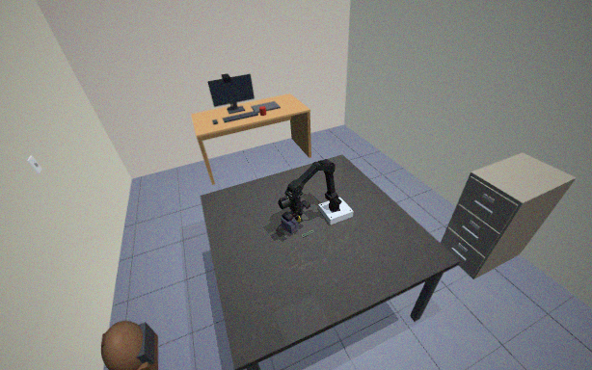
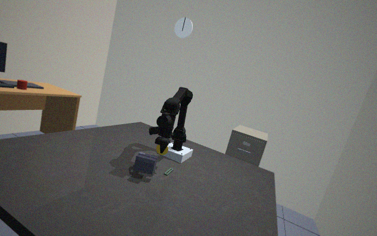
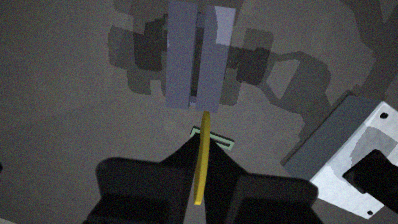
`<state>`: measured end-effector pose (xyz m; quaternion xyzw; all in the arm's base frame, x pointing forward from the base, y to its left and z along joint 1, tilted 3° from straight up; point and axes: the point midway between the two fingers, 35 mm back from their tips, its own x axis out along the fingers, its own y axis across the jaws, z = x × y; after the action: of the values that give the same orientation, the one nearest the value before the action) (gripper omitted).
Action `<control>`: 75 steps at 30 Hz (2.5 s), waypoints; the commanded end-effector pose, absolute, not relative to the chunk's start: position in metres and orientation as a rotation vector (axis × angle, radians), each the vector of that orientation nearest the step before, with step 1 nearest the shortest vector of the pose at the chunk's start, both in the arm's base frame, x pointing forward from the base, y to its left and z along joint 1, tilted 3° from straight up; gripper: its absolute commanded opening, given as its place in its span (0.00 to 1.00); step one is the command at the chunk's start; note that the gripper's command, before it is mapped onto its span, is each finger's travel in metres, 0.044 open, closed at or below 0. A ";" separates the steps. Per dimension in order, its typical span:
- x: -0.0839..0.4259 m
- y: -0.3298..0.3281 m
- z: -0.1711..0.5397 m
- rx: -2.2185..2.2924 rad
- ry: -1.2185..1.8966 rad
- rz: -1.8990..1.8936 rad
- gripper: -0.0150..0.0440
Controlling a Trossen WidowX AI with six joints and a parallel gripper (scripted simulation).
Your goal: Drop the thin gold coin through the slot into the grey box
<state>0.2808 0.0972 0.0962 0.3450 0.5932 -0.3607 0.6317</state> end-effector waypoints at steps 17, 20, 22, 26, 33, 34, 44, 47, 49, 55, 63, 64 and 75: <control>0.315 0.062 0.098 0.782 1.354 -0.826 0.25; 0.320 0.056 0.098 0.782 1.353 -0.827 0.25; 0.323 0.051 0.099 0.782 1.352 -0.827 0.25; 0.325 0.049 0.099 0.784 1.352 -0.827 0.26; 0.323 0.052 0.099 0.791 1.351 -0.827 0.25; 0.323 0.052 0.099 0.791 1.351 -0.827 0.25; 0.326 0.048 0.098 0.782 1.354 -0.819 0.25; 0.326 0.048 0.098 0.781 1.355 -0.818 0.26; 0.325 0.049 0.098 0.784 1.354 -0.821 0.25; 0.325 0.049 0.098 0.786 1.354 -0.823 0.25; 0.325 0.048 0.094 0.784 1.355 -0.821 0.25; 0.325 0.048 0.093 0.783 1.355 -0.820 0.25; 0.325 0.047 0.088 0.778 1.357 -0.815 0.25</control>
<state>0.3255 0.0476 0.0904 0.3428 0.5923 -0.3575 0.6355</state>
